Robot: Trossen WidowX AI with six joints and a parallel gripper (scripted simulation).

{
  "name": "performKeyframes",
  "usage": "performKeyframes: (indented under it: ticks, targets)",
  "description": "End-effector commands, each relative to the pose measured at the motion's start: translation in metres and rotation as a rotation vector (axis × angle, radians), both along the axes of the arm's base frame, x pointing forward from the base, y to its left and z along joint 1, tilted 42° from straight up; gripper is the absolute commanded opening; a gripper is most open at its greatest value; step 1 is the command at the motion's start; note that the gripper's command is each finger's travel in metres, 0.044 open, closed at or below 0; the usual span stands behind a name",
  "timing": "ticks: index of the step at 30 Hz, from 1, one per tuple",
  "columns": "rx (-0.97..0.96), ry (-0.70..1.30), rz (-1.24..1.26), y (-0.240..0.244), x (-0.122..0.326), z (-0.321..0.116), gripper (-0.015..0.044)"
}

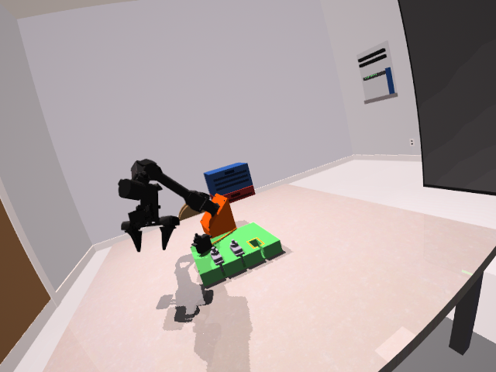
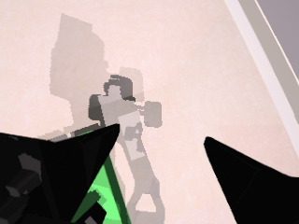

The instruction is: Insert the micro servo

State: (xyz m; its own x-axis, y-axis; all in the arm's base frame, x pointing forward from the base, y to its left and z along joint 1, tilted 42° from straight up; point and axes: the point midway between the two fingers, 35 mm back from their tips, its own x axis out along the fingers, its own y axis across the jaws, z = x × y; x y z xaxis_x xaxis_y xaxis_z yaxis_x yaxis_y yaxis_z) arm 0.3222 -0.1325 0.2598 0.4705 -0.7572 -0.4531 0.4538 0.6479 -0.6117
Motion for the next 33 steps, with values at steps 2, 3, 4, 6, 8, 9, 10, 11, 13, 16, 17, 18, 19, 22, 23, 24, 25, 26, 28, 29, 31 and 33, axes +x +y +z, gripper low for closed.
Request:
performKeyframes:
  ticks: [2,3,4,6,8,9,10,11,13,16,17,18,19,22,23,24,25,26,28,29,31,33]
  targets:
    - [-0.035,0.154,0.082,0.01,-0.001,-0.018,0.044]
    - [-0.043,0.183,0.098,0.012,-0.002,-0.02,0.044]
    - [-0.051,0.212,0.115,0.014,-0.003,-0.023,0.044]
    - [-0.067,0.27,0.149,0.018,-0.004,-0.029,0.044]
    - [-0.083,0.327,0.184,0.022,-0.005,-0.034,0.044]
    - [-0.091,0.356,0.201,0.024,-0.006,-0.037,0.044]
    - [-0.099,0.384,0.219,0.026,-0.007,-0.039,0.044]
    - [-0.107,0.413,0.237,0.028,-0.008,-0.042,0.044]
    - [-0.123,0.469,0.273,0.032,-0.01,-0.047,0.044]
    - [-0.148,0.554,0.327,0.038,-0.013,-0.055,0.044]
    - [-0.156,0.582,0.346,0.04,-0.014,-0.057,0.044]
    - [-0.164,0.61,0.364,0.042,-0.015,-0.06,0.044]
    - [-0.173,0.638,0.383,0.044,-0.017,-0.062,0.044]
    - [-0.198,0.721,0.44,0.049,-0.021,-0.069,0.044]
    - [-0.207,0.749,0.459,0.051,-0.022,-0.071,0.044]
    - [-0.215,0.776,0.478,0.052,-0.023,-0.074,0.044]
    - [-0.224,0.804,0.497,0.054,-0.025,-0.076,0.044]
    - [-0.232,0.831,0.516,0.056,-0.026,-0.078,0.044]
    - [-0.25,0.886,0.555,0.059,-0.029,-0.082,0.044]
    - [-0.258,0.913,0.575,0.061,-0.031,-0.084,0.044]
    - [-0.276,0.968,0.615,0.064,-0.034,-0.089,0.044]
    - [-0.293,1.022,0.654,0.067,-0.037,-0.092,0.044]
